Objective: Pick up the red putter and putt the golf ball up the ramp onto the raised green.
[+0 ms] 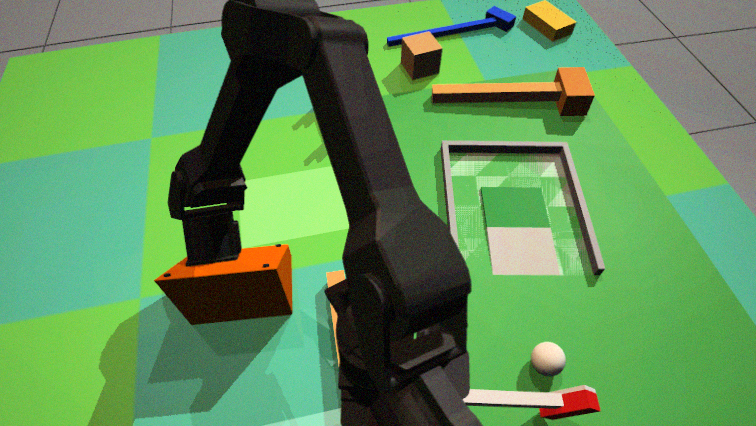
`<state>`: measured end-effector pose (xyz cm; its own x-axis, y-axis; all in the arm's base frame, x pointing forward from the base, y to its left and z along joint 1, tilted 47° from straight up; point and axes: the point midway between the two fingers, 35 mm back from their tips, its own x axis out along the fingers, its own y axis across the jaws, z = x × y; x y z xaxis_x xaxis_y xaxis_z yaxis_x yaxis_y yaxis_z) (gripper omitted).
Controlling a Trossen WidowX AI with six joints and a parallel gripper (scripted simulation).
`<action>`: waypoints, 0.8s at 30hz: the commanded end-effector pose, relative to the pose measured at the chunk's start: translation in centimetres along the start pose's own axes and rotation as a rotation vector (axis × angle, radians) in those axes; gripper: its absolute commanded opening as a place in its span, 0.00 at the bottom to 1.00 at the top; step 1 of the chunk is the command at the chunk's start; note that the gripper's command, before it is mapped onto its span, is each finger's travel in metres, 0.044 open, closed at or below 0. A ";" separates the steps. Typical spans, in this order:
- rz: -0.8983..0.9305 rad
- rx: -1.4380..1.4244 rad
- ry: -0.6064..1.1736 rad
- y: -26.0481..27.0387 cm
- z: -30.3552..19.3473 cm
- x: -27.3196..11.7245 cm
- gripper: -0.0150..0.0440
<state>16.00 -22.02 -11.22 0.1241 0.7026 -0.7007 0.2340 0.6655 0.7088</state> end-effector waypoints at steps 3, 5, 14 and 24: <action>0.006 0.007 -0.008 0.0 0.1 0.9 0.25; 0.006 0.007 -0.009 0.0 0.1 1.2 0.25; 0.001 0.000 0.001 0.0 0.0 1.1 0.25; 0.003 0.005 -0.006 -2.1 0.1 1.2 0.25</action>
<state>16.02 -22.07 -12.75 0.1262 0.7012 -0.7017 0.2372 0.6655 0.7077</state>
